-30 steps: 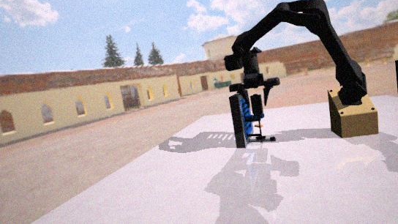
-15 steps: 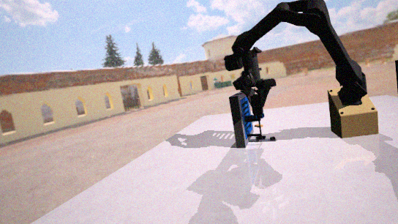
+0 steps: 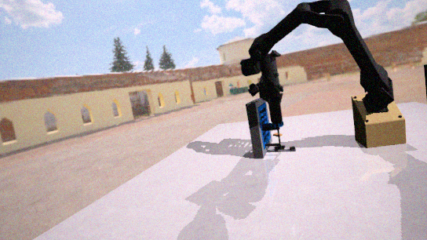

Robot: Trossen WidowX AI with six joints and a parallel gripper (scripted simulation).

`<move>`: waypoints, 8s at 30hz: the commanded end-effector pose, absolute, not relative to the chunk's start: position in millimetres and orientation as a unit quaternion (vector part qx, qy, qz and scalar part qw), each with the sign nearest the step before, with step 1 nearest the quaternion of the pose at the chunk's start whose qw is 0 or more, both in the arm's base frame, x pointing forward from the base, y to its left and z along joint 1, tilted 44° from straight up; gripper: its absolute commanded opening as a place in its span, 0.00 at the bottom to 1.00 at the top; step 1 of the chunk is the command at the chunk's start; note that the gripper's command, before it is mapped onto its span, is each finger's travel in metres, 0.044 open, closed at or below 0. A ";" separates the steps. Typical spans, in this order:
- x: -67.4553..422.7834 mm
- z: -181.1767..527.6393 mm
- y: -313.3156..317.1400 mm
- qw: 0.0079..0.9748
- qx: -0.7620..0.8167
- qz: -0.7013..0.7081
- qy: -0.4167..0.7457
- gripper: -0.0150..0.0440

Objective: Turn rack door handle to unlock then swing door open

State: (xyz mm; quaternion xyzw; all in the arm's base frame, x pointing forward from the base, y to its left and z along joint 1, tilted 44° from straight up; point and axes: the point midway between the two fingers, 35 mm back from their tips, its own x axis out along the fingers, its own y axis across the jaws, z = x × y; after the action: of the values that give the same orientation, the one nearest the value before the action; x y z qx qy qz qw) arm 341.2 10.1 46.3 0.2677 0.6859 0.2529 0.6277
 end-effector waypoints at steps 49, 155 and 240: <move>341.5 46.1 9.8 0.193 0.655 -0.369 0.631 0.66; 266.2 -0.6 -47.4 0.529 0.430 0.050 0.730 0.30; 265.8 -48.3 -129.4 0.649 0.214 0.298 0.666 0.76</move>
State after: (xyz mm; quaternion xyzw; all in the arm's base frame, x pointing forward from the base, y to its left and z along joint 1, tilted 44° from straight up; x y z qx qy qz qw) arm 265.0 -124.3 -52.1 0.2182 0.6660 0.2984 0.6479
